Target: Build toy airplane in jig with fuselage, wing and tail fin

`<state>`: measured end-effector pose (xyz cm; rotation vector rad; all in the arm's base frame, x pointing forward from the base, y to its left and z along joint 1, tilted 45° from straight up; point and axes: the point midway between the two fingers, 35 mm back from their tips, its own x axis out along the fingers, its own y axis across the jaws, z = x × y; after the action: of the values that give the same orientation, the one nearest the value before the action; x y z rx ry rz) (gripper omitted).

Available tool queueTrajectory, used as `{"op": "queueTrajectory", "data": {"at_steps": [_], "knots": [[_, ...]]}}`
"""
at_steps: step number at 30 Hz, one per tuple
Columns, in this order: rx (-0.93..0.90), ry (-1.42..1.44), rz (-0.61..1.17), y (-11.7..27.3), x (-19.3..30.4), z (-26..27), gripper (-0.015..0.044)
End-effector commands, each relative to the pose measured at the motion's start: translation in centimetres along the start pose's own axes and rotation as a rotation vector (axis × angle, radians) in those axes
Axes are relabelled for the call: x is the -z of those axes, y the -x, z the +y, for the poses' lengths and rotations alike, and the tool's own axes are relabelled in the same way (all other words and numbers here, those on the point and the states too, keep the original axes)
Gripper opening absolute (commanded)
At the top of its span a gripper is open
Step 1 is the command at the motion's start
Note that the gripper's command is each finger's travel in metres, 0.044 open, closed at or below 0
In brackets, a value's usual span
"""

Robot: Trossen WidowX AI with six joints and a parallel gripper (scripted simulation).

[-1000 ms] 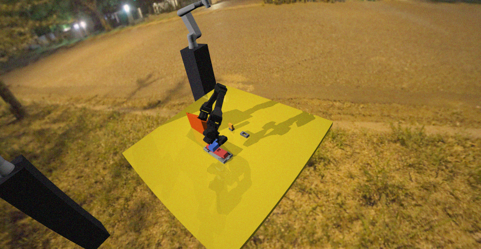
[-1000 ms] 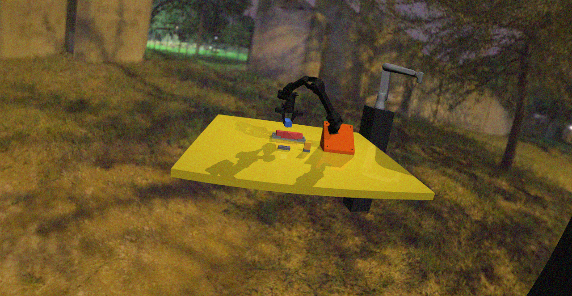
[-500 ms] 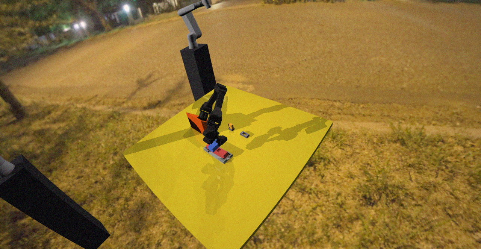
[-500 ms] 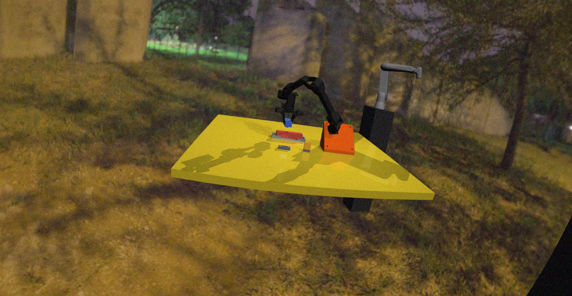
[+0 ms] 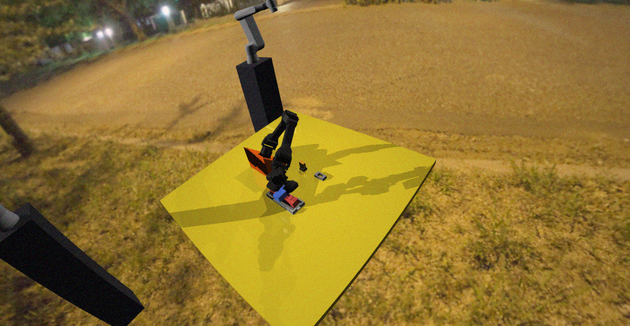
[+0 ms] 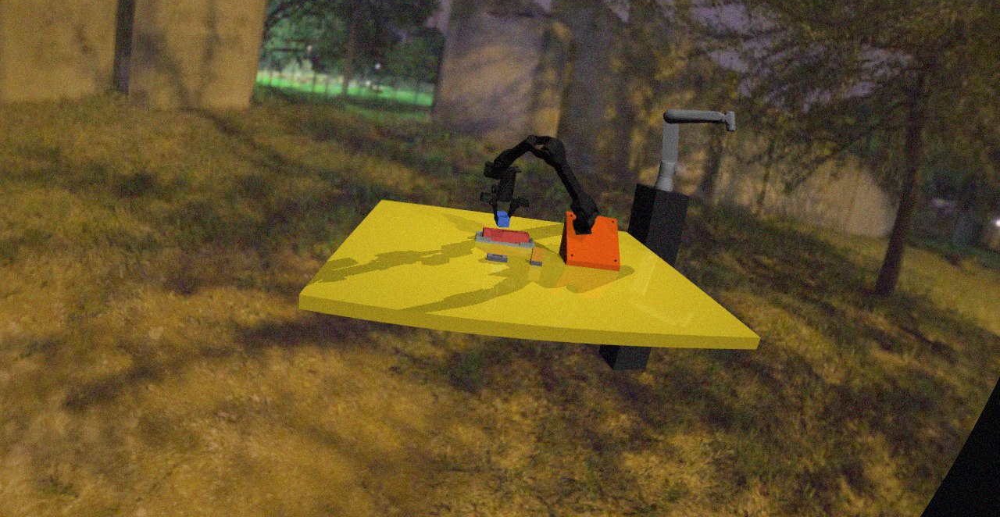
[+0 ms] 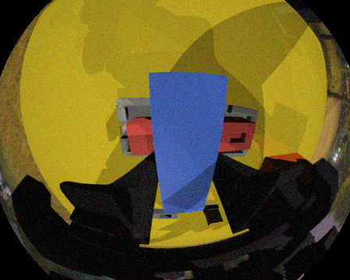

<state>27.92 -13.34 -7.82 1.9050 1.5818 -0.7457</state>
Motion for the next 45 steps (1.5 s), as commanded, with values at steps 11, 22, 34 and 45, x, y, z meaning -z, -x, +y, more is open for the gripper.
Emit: {"op": "queueTrajectory", "data": {"at_steps": [11,22,34,45], "knots": [[-0.003,-0.004,0.006,-1.9,0.1,0.0,0.0195],[-0.003,-0.004,0.006,-2.0,0.1,0.0,0.0195],[-0.001,-0.003,0.004,-1.9,0.1,-0.1,0.0168],[-0.001,-0.003,0.004,-1.9,0.1,-0.1,0.0096]]}}
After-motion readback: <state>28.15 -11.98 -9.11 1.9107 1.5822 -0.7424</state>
